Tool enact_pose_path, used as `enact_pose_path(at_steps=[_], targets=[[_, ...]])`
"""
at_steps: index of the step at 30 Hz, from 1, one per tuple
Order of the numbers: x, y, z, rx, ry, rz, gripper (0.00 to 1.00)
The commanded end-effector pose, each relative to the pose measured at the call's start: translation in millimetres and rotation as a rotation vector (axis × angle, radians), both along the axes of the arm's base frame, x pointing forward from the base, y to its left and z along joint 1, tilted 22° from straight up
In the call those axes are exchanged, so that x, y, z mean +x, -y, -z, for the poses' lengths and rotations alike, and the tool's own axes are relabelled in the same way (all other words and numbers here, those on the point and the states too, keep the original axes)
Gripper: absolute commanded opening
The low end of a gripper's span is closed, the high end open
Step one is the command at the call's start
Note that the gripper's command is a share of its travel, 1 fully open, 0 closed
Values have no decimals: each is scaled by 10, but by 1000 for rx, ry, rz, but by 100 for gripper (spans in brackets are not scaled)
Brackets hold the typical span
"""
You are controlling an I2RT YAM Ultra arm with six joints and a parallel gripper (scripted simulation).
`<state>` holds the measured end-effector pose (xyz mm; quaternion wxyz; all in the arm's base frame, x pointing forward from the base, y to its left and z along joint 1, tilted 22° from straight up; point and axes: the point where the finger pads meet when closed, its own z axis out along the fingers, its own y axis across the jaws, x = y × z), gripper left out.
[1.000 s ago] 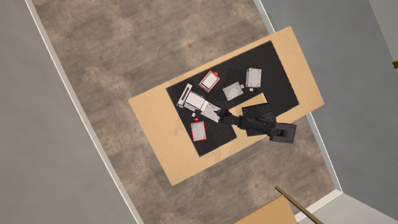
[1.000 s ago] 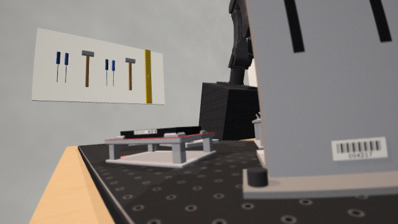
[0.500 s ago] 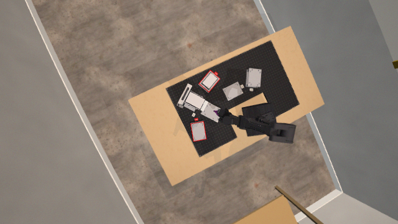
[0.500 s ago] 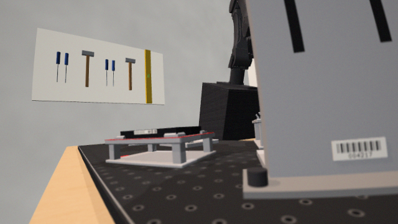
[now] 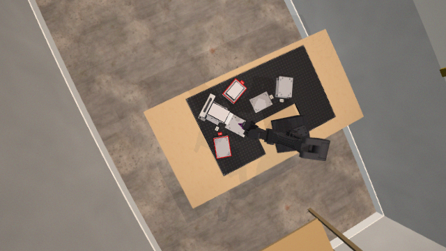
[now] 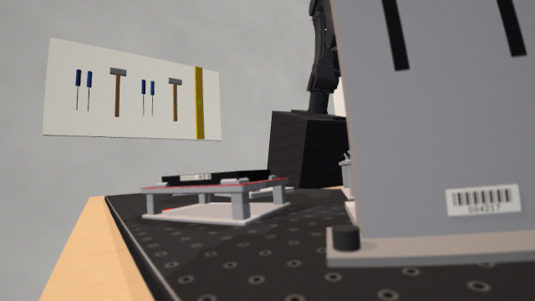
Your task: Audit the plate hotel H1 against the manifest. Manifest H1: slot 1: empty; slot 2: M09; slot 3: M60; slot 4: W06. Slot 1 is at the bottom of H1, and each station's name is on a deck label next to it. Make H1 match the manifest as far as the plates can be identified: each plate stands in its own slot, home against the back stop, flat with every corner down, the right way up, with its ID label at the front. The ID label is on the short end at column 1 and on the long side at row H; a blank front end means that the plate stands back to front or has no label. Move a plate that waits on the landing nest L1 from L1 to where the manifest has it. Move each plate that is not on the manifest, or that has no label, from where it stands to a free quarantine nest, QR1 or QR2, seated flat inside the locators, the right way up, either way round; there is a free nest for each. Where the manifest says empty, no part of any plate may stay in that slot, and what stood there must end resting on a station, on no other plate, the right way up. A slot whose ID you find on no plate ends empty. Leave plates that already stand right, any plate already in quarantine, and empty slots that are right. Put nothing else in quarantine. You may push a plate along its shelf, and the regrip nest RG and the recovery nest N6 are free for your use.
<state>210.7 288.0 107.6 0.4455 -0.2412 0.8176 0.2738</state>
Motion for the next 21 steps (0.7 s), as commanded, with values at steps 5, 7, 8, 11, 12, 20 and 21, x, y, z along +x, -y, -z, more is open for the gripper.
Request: enact_pose_path(at_steps=[5, 7, 8, 11, 12, 20, 21], targets=[[42, -33, -54, 11, 8, 1, 0], [52, -40, -58, 11, 8, 1, 0], [57, -44, -60, 11, 8, 1, 0], [62, -48, -62, 11, 8, 1, 0], [67, -51, -64, 11, 8, 1, 0], [108, -82, -80, 11, 8, 1, 0], [114, -86, -82, 11, 8, 1, 0]])
